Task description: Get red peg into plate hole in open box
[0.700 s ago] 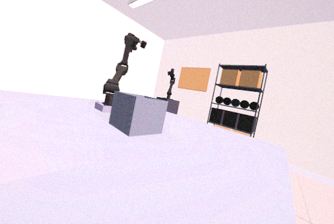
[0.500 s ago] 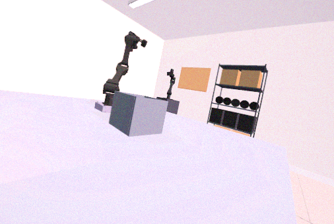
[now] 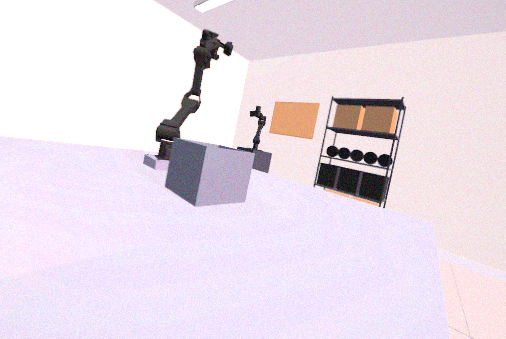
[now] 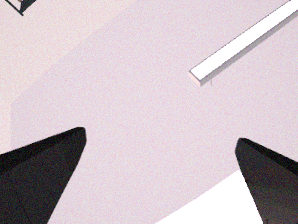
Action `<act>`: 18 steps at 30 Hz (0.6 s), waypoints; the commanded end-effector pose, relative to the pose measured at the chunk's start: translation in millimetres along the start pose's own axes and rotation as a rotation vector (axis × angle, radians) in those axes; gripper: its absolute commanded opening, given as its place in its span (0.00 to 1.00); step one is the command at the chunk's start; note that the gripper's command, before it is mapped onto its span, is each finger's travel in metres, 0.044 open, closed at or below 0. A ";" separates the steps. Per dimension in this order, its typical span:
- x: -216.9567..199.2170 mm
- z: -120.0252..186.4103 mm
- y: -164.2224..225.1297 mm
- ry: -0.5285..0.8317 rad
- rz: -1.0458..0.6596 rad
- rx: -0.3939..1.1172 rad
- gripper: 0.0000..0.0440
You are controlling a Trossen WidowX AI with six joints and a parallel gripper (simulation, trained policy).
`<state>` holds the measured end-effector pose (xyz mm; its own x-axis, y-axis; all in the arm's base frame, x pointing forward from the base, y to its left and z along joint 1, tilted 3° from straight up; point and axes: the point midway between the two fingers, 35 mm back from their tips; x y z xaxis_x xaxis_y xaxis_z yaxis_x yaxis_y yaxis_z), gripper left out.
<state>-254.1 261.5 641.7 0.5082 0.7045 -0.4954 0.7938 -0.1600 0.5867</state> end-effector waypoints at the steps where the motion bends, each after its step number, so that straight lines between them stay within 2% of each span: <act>1: -0.8 5.0 30.1 0.025 0.011 0.085 1.00; 10: -4.6 24.3 105.1 0.087 0.037 0.312 1.00; 18: -13.5 53.9 168.2 0.150 0.056 0.517 1.00</act>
<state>-127.3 203.2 706.1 0.5253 0.7624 -0.3780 0.8507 -0.4597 0.2550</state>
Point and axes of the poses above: the point midway between the two fingers, 35 mm back from their tips, its own z axis back along the fingers, its own x axis across the jaws, y = z × x, and after that the axes turned 14 degrees about -z, right-handed
